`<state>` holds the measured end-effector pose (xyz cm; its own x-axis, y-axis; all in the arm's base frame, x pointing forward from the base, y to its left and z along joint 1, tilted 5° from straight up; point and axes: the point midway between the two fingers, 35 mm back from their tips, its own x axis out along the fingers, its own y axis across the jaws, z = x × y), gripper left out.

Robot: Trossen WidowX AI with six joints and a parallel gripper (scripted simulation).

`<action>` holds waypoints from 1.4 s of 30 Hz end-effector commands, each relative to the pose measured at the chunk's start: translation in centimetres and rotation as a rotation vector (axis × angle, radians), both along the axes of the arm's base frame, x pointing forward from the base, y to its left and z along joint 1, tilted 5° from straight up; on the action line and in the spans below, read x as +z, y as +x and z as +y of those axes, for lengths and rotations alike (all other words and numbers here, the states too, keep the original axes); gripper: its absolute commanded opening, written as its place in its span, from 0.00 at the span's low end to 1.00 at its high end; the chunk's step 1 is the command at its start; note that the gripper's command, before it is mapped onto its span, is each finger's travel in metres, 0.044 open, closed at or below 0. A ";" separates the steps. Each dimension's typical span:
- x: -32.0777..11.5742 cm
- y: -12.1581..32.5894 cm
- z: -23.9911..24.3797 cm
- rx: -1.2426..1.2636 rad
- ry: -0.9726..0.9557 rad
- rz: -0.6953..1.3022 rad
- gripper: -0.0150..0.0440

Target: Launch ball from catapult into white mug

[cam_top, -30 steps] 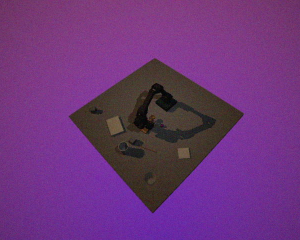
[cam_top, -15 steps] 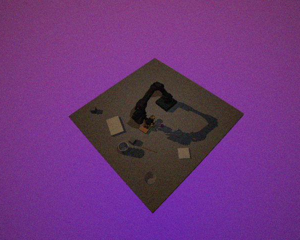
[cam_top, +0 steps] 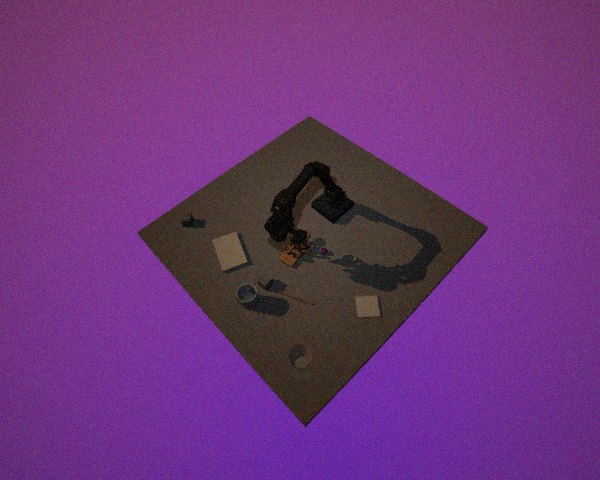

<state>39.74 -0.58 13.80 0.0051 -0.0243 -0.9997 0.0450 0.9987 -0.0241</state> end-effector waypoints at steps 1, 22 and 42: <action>-2.3 -1.6 2.8 -0.013 0.005 0.038 0.78; -9.9 -12.4 11.6 -0.146 0.011 0.055 0.76; -13.5 -12.6 11.6 -0.146 0.012 0.055 0.76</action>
<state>27.44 11.03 1.14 -0.0364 -0.0075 -0.9993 0.1844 0.9827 -0.0141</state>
